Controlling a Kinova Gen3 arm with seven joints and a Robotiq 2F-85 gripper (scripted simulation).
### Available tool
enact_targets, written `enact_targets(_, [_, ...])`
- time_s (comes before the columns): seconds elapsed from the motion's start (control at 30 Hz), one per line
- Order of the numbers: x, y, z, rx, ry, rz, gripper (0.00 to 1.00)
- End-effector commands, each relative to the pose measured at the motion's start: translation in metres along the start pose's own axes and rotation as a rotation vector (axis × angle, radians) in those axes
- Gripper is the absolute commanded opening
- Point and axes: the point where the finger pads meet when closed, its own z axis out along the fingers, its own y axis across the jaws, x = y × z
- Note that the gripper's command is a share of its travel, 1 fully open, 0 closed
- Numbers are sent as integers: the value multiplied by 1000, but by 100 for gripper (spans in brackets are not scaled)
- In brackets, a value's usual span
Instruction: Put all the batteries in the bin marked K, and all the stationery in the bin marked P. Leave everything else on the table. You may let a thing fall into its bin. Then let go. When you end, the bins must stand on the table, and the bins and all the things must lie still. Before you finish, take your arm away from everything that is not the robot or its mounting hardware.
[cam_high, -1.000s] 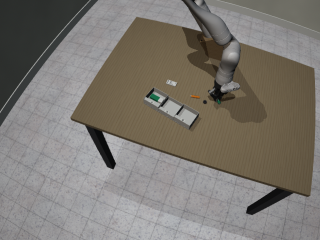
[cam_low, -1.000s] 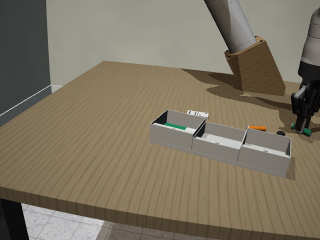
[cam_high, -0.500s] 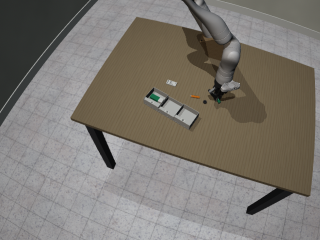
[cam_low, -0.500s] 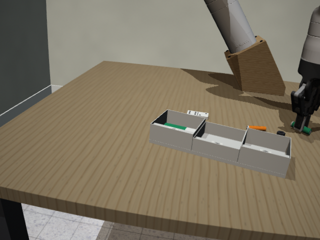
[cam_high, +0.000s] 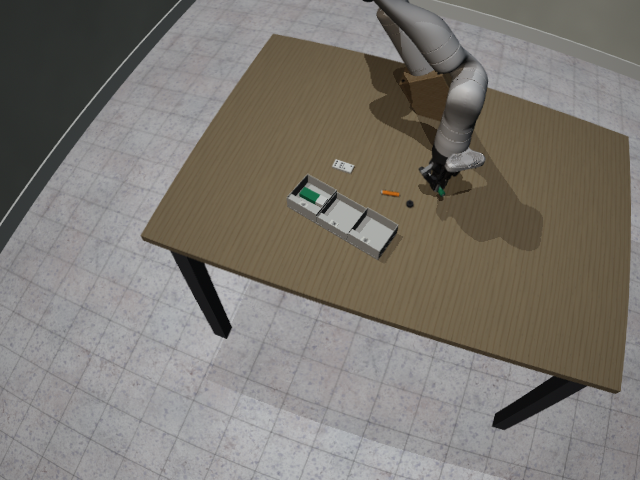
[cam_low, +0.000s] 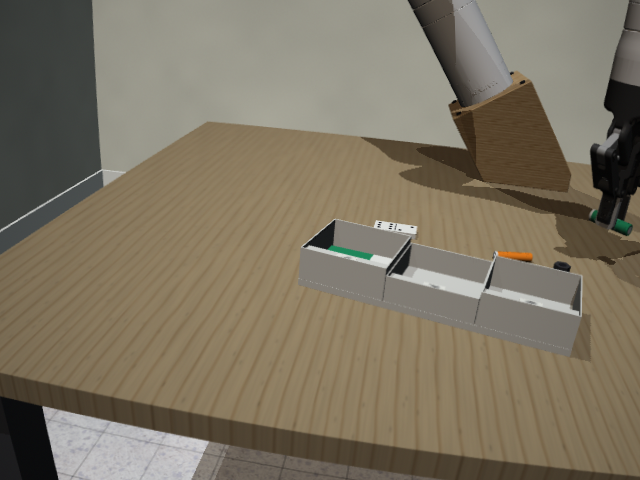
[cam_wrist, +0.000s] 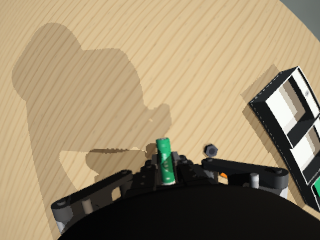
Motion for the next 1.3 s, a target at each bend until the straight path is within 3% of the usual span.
enact_targets(0.0, [4,2,-13,-1,14,4,9])
enact_targets(0.67, [4,2,-16,-1,14,4,9])
enact_targets(1.27, [-15,96,-16,-1,14,4,9])
